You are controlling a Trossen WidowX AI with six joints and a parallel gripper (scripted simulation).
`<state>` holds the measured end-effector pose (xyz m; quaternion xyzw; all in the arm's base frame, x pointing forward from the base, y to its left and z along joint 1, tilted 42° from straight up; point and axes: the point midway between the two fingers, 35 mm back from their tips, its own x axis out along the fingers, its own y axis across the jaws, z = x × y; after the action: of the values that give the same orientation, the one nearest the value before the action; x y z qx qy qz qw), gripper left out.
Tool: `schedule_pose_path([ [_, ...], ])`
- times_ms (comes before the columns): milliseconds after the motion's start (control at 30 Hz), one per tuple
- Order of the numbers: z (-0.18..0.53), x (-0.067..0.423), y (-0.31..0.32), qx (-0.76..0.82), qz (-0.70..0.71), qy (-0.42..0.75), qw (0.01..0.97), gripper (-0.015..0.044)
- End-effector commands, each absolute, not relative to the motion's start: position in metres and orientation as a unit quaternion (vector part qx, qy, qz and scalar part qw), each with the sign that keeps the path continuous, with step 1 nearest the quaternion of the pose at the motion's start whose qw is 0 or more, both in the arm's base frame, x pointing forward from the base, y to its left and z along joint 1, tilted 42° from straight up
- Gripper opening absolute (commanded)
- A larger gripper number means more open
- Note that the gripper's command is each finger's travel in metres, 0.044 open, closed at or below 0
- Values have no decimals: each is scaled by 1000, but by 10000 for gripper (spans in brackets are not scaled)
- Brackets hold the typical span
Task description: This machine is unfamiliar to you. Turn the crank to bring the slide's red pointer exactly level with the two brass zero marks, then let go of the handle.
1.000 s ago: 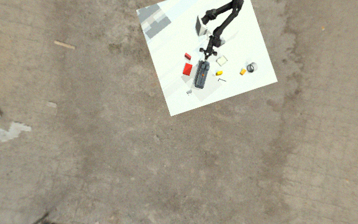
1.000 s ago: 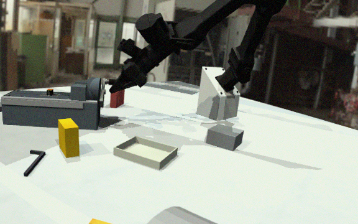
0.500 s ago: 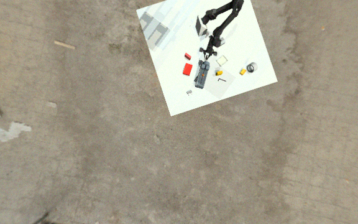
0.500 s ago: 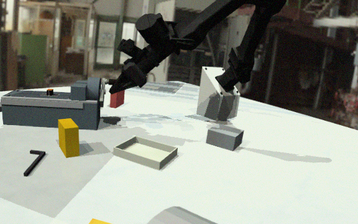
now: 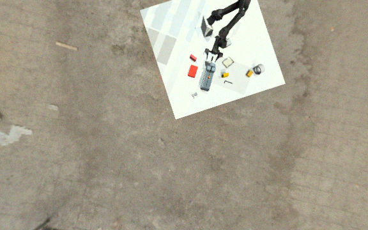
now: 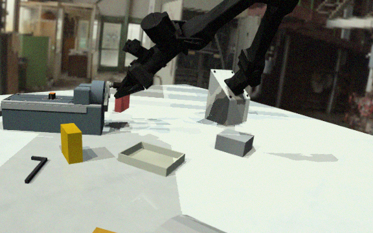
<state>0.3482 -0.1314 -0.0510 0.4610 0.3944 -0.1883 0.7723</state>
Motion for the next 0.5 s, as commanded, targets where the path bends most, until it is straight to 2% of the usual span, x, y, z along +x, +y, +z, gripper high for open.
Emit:
schedule_pose_path([
  [0, -32, 350, -147, 459, -185, 387, 778, 440],
  [467, 26, 335, -202, 460, -192, 390, 774, 440],
])
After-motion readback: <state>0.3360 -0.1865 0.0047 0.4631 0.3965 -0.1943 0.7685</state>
